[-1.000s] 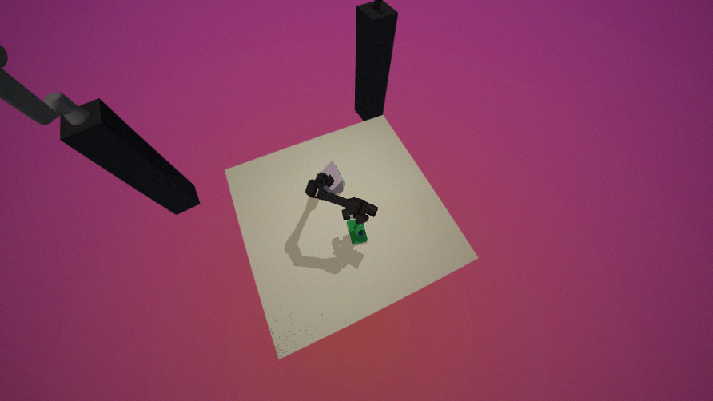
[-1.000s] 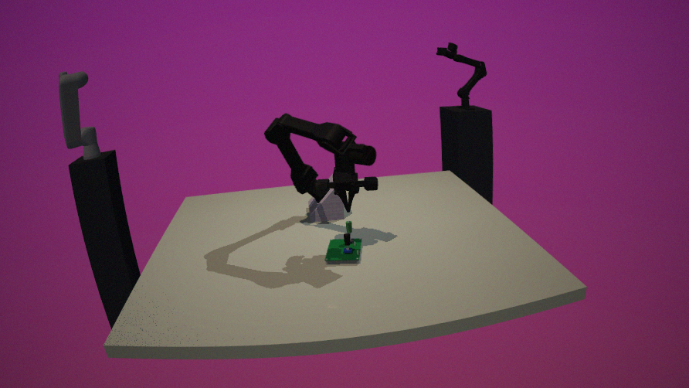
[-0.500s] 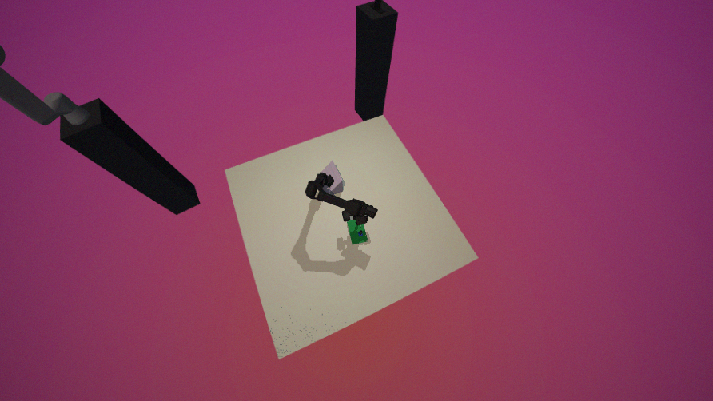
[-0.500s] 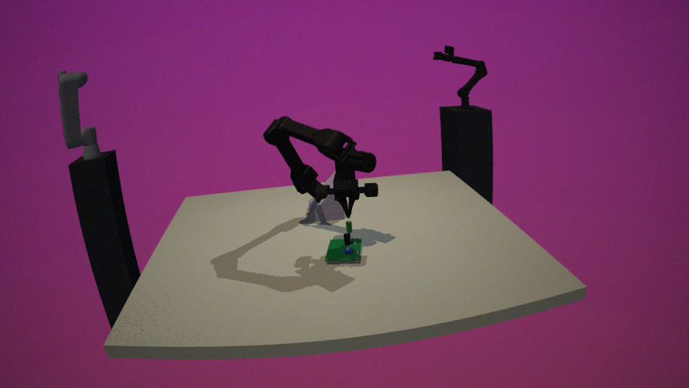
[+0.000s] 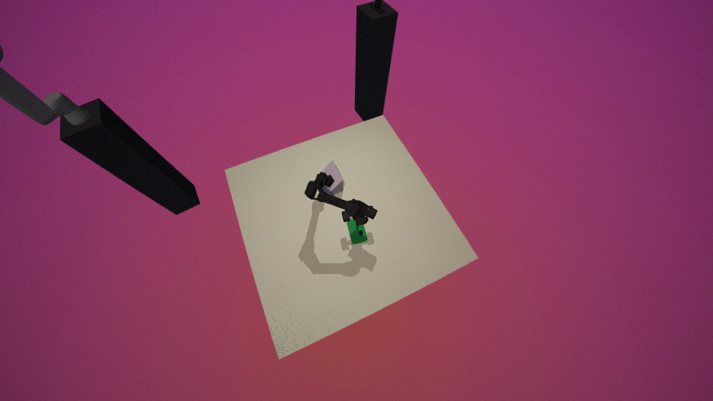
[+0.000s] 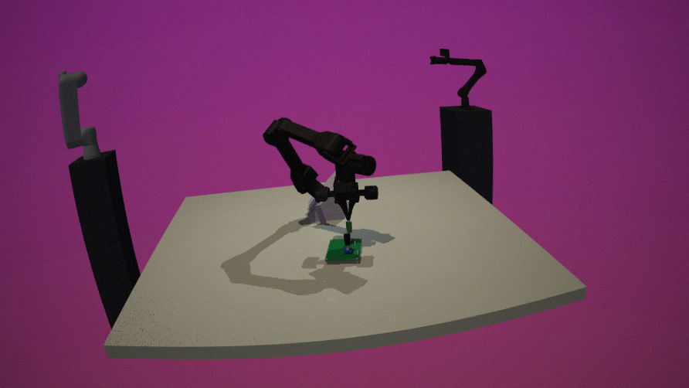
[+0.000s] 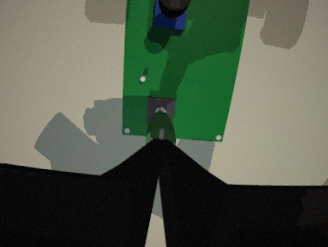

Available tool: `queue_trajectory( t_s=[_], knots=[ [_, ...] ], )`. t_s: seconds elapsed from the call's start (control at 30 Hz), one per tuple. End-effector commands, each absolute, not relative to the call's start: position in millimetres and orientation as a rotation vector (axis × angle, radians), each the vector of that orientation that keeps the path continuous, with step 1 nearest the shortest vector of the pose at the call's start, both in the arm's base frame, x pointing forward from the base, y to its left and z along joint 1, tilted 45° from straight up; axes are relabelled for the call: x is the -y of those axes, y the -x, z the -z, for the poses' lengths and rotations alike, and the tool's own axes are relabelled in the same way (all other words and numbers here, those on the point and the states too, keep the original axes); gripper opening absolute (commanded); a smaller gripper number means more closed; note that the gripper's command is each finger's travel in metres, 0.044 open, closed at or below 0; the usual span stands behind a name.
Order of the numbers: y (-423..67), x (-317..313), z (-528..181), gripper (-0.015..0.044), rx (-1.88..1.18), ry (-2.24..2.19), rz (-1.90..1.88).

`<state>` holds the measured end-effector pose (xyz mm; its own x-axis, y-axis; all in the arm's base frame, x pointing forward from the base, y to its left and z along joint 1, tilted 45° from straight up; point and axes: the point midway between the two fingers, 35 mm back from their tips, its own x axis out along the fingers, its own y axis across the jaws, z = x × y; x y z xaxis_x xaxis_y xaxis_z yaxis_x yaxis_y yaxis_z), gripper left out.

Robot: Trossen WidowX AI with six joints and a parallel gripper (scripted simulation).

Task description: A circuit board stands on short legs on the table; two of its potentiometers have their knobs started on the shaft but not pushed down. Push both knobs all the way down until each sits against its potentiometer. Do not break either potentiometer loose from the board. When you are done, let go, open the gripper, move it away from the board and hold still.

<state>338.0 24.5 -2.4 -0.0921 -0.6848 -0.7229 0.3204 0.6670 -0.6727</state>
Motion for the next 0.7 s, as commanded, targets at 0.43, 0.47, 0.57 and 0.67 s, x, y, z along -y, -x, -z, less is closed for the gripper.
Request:
queue_trajectory(
  t_s=[0.43, 0.47, 0.57, 0.67],
  knots=[
    [-337.8, -21.0, 5.6, 0.0000, -1.432, 0.331, 0.863],
    [-337.8, -20.8, 5.8, 0.0000, -1.432, 0.331, 0.863],
    [-337.7, -20.3, 6.3, 0.0000, -1.432, 0.331, 0.863],
    [-337.6, -19.7, 6.9, 0.0000, -1.432, 0.331, 0.863]
  ],
)
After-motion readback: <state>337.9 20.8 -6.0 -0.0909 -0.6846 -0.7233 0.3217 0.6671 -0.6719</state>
